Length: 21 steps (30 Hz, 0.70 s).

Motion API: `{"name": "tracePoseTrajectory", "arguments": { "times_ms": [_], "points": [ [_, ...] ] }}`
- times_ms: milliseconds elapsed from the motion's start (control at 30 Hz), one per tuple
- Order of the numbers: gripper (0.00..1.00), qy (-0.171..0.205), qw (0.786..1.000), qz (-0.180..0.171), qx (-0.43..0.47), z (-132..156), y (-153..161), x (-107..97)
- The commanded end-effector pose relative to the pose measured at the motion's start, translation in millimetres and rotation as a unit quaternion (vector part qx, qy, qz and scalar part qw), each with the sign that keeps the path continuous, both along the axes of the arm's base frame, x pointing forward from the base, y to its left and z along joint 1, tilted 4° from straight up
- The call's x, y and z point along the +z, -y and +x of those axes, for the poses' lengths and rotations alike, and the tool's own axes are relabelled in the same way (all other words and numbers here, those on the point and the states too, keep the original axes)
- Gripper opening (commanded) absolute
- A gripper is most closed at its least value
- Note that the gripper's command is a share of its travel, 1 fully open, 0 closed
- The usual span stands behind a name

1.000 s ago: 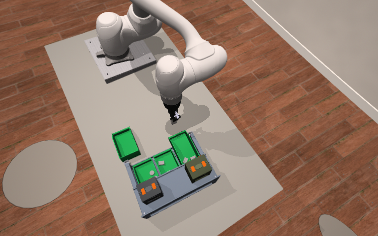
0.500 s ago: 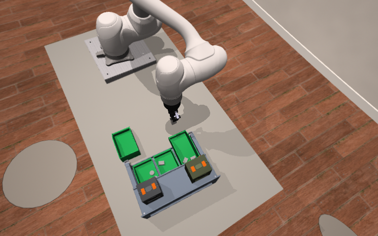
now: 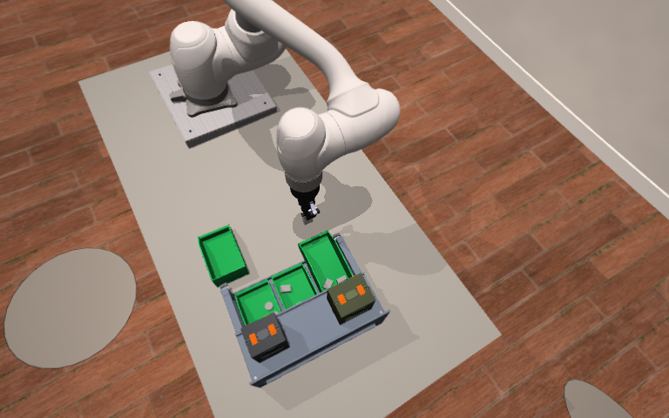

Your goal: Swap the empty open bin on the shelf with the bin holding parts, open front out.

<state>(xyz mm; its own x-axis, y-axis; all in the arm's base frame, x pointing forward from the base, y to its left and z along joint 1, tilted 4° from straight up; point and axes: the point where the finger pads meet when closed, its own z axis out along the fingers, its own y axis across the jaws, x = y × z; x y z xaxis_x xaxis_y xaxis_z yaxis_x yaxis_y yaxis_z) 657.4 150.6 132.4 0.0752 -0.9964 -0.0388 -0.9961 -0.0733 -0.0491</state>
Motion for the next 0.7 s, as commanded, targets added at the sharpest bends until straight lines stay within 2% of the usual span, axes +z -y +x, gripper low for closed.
{"name": "tracePoseTrajectory", "arguments": {
  "times_ms": [0, 367, 433, 667],
  "points": [
    [0.10, 0.000, 1.000, 0.000, 0.000, 1, -1, -11],
    [0.10, 0.000, 1.000, 0.000, 0.000, 2, -2, -49],
    [0.10, 0.000, 1.000, 0.000, 0.000, 2, -2, -49],
    [0.10, 0.000, 1.000, 0.000, 0.000, 3, -3, -69]
  ]
}}
